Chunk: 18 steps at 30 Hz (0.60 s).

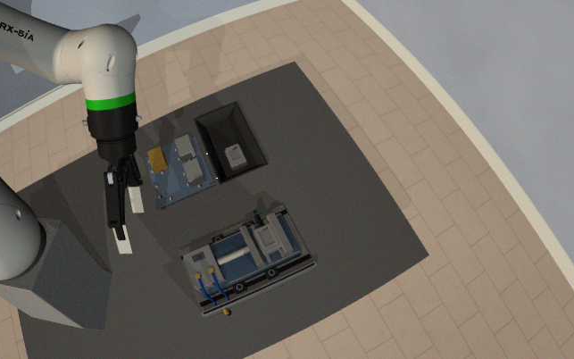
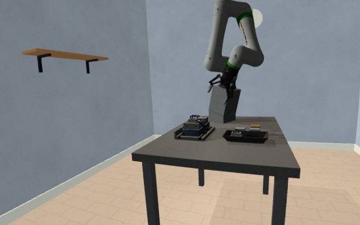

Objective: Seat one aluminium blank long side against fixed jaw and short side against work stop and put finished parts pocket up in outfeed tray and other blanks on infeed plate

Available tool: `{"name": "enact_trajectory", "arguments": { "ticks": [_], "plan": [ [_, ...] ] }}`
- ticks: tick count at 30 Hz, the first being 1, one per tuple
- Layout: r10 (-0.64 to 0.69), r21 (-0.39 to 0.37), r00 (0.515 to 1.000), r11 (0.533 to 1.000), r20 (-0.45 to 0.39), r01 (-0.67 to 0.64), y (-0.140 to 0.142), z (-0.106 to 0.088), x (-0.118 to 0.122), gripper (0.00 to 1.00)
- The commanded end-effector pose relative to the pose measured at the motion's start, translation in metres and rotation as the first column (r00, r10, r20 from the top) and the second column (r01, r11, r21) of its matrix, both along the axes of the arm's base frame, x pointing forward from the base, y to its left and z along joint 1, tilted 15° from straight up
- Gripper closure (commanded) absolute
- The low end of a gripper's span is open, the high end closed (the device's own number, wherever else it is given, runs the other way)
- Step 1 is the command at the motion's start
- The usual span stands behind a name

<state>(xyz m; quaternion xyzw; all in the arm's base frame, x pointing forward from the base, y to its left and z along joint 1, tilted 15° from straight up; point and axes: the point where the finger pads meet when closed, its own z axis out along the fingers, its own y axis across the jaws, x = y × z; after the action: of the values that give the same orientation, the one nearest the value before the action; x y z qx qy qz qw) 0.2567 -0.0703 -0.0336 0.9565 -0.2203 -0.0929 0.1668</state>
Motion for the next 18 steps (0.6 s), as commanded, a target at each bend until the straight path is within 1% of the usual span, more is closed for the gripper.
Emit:
{"name": "enact_trajectory", "arguments": {
  "ticks": [1, 4, 6, 7, 11, 18],
  "plan": [
    [0.051, 0.101, 0.995, 0.993, 0.088, -0.060, 0.040, -0.004, 0.020, 0.00],
    [0.083, 0.169, 0.985, 0.980, 0.152, -0.109, 0.069, -0.001, 0.034, 0.00],
    [0.083, 0.169, 0.985, 0.980, 0.152, -0.109, 0.069, -0.001, 0.034, 0.00],
    [0.109, 0.228, 0.971, 0.961, 0.214, -0.158, 0.097, 0.003, 0.046, 0.00],
    [0.134, 0.296, 0.947, 0.929, 0.291, -0.222, 0.132, 0.012, 0.060, 0.00],
    [0.157, 0.403, 0.886, 0.846, 0.437, -0.349, 0.199, 0.039, 0.080, 0.00]
  ]
}}
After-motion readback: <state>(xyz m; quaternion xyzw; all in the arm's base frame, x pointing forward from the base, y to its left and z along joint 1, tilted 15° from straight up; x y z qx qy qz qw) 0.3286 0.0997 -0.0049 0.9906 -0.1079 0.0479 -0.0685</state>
